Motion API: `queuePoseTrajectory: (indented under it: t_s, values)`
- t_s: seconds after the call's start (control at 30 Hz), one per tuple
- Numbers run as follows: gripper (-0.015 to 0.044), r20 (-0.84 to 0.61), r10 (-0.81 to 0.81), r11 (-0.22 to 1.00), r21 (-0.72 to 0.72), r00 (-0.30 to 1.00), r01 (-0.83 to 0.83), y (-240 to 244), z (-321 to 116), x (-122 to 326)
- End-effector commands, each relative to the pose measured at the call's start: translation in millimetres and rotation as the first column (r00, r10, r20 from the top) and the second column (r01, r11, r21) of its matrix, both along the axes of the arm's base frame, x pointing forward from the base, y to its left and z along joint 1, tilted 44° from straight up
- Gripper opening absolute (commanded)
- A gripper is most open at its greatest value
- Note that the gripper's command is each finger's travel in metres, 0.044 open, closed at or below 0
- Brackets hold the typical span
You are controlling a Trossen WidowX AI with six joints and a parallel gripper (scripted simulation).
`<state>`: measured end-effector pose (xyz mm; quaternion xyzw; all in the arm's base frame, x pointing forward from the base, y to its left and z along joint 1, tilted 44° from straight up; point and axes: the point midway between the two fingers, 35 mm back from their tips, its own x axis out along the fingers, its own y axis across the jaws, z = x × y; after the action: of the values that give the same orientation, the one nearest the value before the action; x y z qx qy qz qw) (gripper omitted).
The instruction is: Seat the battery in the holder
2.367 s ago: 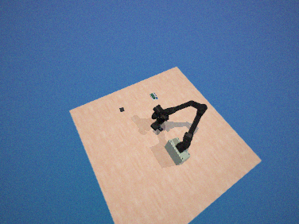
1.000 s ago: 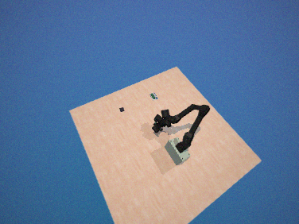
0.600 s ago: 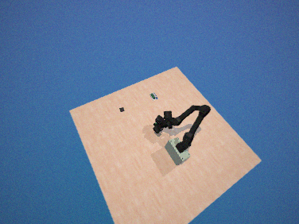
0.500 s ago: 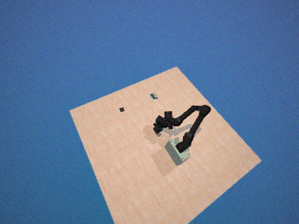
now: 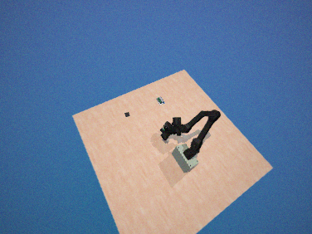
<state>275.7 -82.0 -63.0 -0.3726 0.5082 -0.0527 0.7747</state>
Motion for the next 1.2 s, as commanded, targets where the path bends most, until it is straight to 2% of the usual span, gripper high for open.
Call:
queuePoseTrajectory:
  t_s: [0.0, 0.47, 1.17]
  values:
    - [0.006, -0.007, 0.004, 1.0, 0.0, 1.0, -0.004, -0.9, -0.7, -5.9]
    - [0.006, -0.009, 0.003, 1.0, -0.002, 1.0, -0.003, -2.8, 0.6, -15.6]
    - [0.006, -0.08, -0.057, 0.998, 0.003, 0.995, 0.058, -0.5, -7.8, -5.4]
